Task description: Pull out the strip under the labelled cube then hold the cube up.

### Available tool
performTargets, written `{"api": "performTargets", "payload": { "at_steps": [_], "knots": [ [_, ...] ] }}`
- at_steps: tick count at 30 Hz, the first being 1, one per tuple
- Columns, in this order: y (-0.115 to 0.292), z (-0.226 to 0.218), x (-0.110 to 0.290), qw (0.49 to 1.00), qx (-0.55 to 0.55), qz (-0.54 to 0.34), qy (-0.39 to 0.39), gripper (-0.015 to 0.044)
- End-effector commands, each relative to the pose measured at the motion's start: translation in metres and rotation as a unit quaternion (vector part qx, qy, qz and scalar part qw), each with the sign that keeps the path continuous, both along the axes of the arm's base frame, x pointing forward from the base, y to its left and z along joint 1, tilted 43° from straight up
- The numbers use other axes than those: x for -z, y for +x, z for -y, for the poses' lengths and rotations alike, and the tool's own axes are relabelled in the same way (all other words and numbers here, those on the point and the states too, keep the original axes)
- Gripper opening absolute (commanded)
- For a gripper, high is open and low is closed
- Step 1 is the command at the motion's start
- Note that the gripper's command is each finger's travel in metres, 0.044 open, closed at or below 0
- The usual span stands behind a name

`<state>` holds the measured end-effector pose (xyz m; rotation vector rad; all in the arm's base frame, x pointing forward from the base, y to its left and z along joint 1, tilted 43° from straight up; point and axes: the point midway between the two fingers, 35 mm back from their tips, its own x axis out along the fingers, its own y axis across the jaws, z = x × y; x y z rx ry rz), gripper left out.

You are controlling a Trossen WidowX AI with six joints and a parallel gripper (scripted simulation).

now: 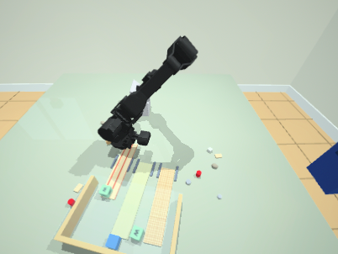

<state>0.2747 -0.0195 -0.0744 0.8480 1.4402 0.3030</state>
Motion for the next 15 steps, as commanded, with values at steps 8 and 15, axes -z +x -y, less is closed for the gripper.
{"api": "performTargets", "payload": {
  "at_steps": [8, 15],
  "knots": [
    [-0.021, -0.011, 0.000, 1.000, -0.007, -0.007, 0.002, 0.0000],
    [-0.031, -0.014, -0.001, 1.000, -0.007, -0.007, 0.003, 0.0000]
  ]
}}
